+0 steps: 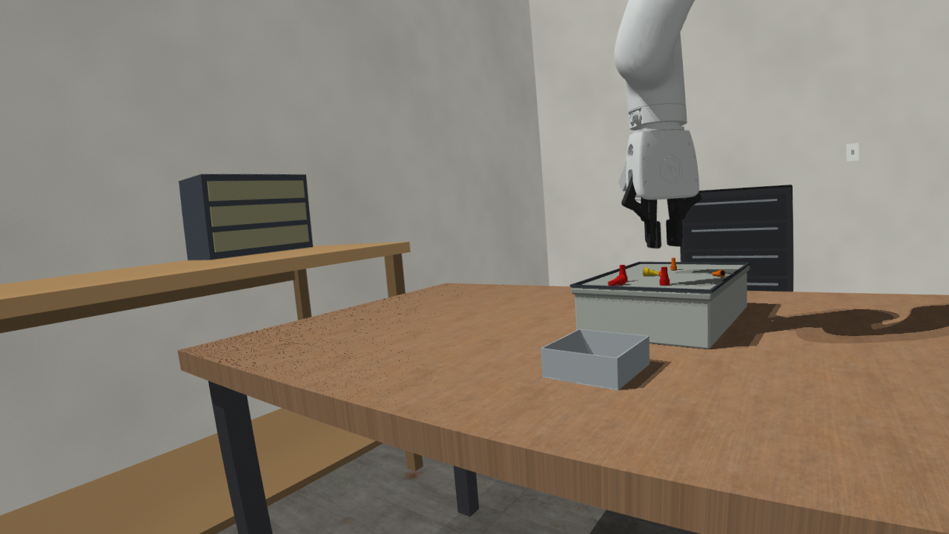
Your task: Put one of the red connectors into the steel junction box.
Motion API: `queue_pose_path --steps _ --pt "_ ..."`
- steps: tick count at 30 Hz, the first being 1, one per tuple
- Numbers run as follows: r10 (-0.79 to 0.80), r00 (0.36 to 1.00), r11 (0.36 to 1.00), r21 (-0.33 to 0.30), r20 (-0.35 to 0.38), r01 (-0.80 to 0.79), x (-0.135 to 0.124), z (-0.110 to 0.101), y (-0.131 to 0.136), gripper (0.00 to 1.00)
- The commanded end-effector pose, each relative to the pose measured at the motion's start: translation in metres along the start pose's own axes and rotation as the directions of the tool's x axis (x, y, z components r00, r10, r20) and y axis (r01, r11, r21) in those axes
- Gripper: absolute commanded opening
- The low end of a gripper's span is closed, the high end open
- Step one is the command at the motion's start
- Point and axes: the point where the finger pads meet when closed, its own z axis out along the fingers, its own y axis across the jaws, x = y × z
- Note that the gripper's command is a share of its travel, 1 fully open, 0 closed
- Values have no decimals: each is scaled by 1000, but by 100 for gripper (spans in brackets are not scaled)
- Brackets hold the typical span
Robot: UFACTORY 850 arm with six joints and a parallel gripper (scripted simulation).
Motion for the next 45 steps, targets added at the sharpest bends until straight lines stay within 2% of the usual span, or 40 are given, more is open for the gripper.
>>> queue_pose_path --steps 1,8,38,45 --pt "-3 1000 1000 3 1 3 0 0 -1 30" --pt "-3 1000 1000 3 1 3 0 39 -1 30" --pt "-3 1000 1000 3 1 3 1 40 -2 30" --pt "-3 1000 1000 3 1 3 1 57 -2 30"
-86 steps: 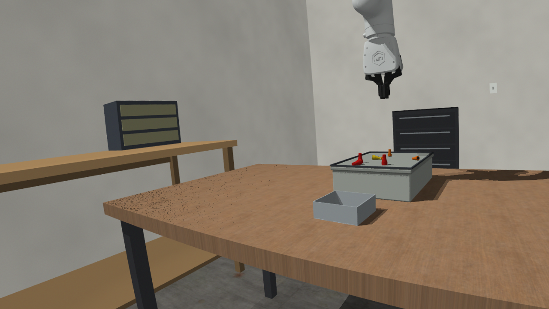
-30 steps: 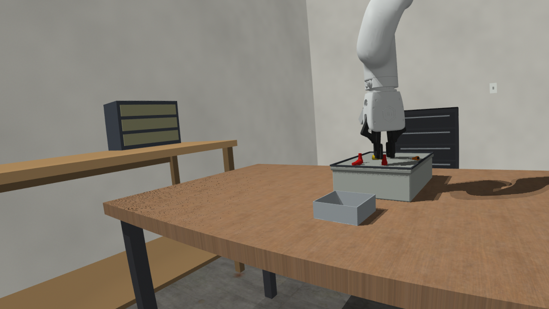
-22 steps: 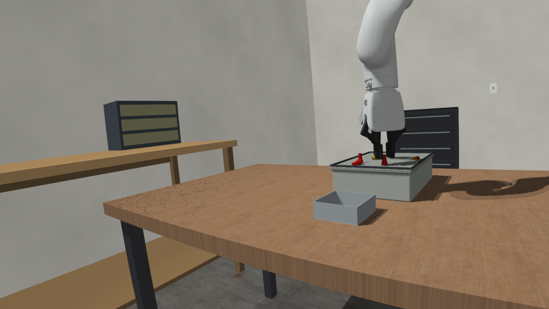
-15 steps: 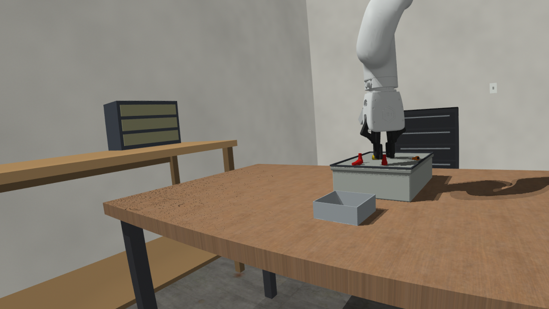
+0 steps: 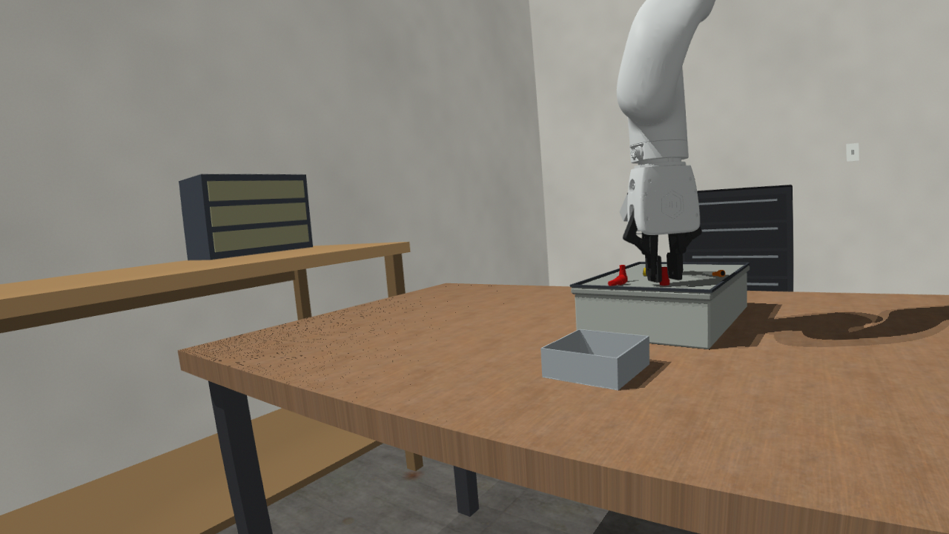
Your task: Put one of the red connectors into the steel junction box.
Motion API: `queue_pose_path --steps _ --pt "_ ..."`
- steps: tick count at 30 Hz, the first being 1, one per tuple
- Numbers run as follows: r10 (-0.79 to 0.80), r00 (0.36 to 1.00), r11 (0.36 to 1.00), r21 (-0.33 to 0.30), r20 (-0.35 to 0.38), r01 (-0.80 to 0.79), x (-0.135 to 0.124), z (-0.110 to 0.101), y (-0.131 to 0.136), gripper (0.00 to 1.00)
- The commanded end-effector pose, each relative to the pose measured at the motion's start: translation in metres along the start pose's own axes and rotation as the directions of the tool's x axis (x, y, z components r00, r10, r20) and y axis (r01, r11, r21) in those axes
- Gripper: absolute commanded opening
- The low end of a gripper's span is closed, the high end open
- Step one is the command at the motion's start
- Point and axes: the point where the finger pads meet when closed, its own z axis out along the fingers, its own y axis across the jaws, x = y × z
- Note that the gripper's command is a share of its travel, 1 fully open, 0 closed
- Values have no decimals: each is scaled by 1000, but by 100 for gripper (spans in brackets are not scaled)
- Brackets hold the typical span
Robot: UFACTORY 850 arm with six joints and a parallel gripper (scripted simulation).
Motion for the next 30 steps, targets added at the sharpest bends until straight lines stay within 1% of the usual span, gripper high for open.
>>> queue_pose_path --steps 1,12,13,30 --pt "0 1000 1000 1 -1 0 1 7 -1 30" --pt "0 1000 1000 1 -1 0 1 7 -1 30" --pt "0 1000 1000 1 -1 0 1 7 -1 2" --pt "0 1000 1000 1 -1 0 1 7 -1 2"
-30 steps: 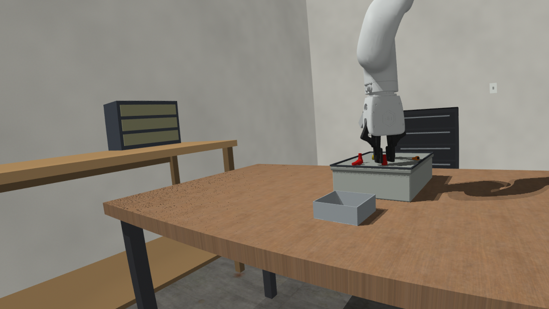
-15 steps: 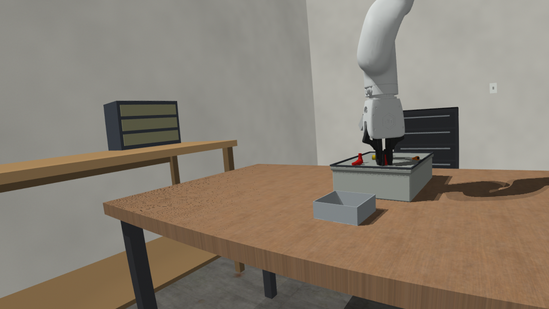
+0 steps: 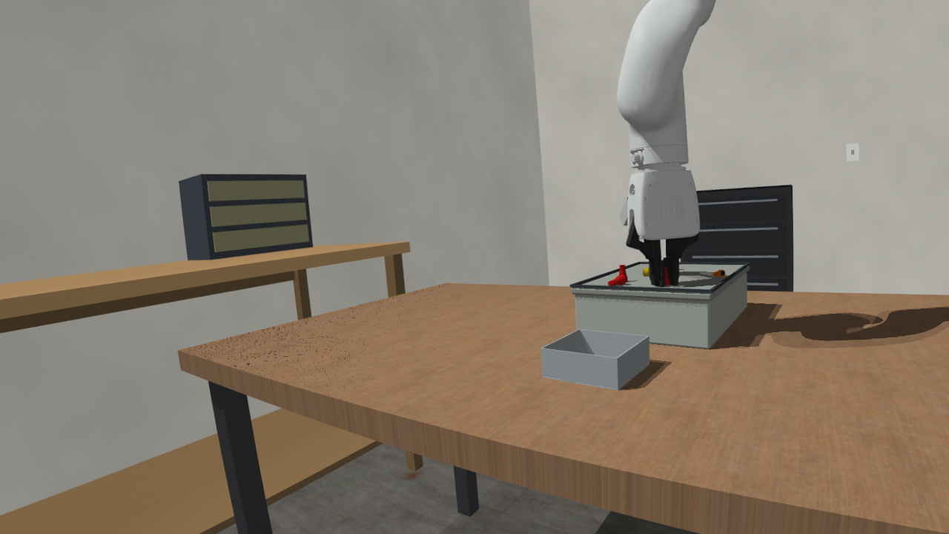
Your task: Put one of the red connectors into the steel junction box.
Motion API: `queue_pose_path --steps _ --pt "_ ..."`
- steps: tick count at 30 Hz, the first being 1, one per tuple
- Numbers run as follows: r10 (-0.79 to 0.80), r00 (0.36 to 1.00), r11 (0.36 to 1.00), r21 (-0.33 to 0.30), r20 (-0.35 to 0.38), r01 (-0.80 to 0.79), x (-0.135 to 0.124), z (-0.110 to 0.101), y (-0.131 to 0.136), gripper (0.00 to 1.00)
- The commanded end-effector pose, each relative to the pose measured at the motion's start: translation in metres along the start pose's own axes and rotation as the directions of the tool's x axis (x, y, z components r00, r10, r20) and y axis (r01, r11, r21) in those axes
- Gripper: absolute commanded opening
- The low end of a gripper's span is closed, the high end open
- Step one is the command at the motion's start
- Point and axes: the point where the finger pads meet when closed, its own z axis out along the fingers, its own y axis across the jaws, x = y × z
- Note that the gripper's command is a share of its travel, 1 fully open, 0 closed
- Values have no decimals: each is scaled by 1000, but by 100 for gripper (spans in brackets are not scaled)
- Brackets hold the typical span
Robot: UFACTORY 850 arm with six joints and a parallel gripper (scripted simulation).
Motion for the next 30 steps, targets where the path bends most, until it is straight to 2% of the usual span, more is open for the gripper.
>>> queue_pose_path --steps 1,30 --pt "0 1000 1000 1 -1 0 0 -1 0 2" --pt "0 1000 1000 1 -1 0 0 -6 0 2"
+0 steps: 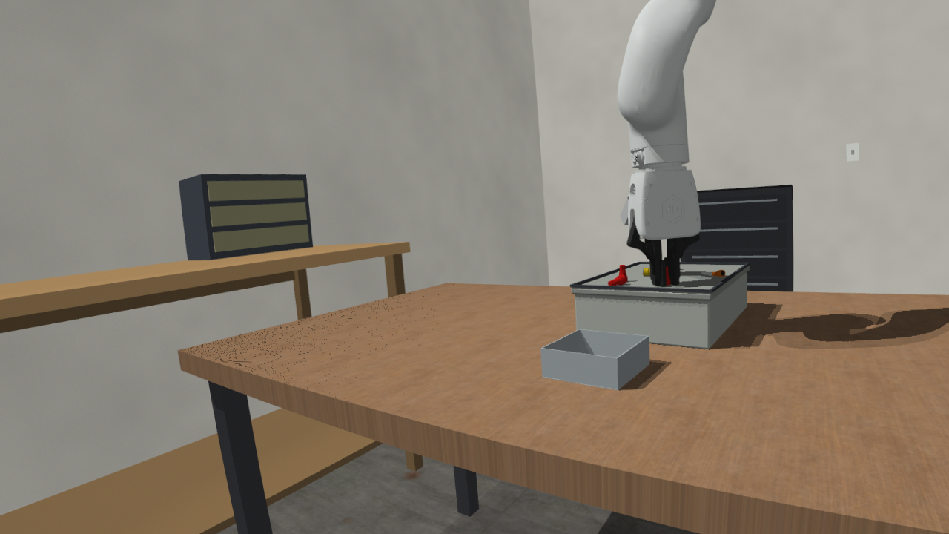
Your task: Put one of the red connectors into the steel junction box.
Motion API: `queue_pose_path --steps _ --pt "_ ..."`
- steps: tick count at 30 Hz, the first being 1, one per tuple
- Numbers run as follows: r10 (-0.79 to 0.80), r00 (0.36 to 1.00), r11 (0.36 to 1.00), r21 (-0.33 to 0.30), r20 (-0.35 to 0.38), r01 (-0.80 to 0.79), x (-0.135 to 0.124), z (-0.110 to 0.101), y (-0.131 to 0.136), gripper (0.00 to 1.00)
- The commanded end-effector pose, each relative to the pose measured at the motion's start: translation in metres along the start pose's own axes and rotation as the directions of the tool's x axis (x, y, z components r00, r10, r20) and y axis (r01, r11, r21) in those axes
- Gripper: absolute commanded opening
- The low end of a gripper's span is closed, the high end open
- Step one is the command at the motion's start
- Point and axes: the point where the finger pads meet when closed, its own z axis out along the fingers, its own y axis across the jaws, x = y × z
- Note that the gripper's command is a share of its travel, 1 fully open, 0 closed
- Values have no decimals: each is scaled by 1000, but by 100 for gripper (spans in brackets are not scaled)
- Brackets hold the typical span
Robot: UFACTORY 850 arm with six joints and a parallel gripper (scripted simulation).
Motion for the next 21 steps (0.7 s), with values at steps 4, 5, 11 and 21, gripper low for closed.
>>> queue_pose_path --steps 4,5,11,21 --pt "0 1000 1000 3 -3 0 1 -18 -1 2" --pt "0 1000 1000 3 -3 0 1 -23 -1 2" --pt "0 1000 1000 3 -3 0 1 -51 -1 2" --pt "0 1000 1000 3 -3 0 1 -70 -1 2"
